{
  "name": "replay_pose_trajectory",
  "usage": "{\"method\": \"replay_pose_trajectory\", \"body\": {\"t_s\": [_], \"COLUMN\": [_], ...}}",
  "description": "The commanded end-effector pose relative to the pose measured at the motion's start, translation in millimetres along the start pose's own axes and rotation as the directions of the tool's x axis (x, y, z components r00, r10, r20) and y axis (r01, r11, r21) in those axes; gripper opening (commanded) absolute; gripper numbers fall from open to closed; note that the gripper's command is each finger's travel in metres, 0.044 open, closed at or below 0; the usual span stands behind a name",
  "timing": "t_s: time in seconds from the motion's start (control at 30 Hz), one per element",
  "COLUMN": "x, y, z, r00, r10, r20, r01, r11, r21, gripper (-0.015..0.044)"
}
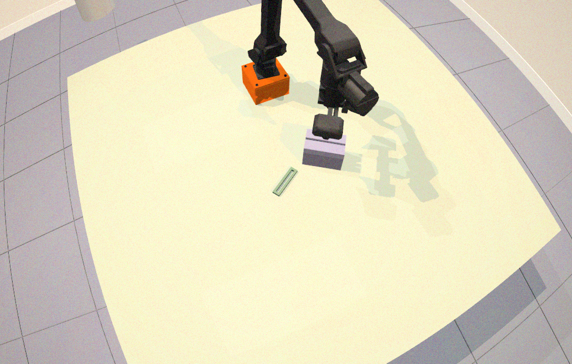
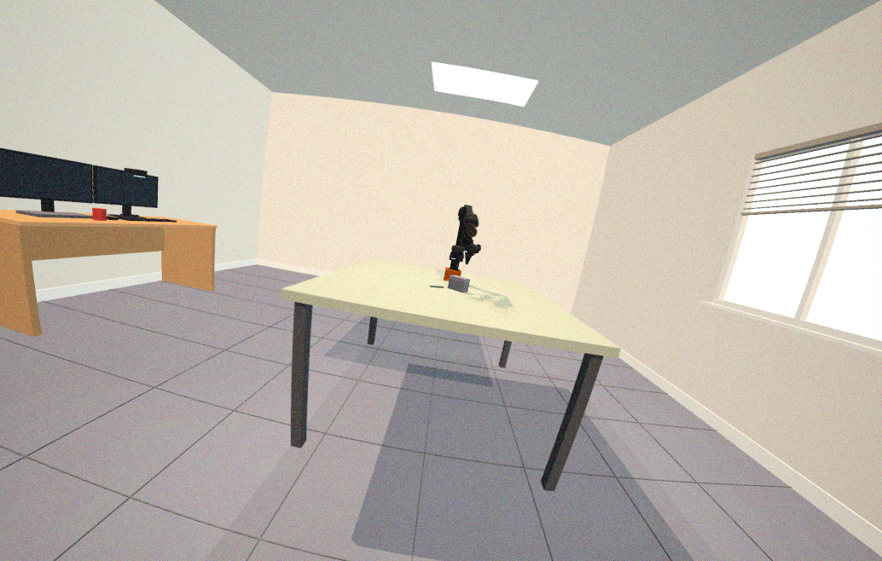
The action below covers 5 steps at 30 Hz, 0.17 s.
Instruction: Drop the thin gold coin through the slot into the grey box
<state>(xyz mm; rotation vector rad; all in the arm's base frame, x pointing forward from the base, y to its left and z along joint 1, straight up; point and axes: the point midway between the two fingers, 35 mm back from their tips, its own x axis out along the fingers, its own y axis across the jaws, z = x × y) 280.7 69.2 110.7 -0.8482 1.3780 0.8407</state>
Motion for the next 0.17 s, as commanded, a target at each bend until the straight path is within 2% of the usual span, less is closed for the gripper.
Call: {"method": "replay_pose_trajectory", "body": {"t_s": [0.0,0.13], "x": [-4.8,-4.8], "y": [1.2,1.2], "z": [-1.0,-1.0], "r00": [1.000,1.000], "r10": [0.005,0.005], "r20": [-0.004,-0.004], "r01": [-0.005,-0.005], "r11": [1.000,1.000], "r21": [0.000,0.000], "gripper": [0.0440,0.0440]}}
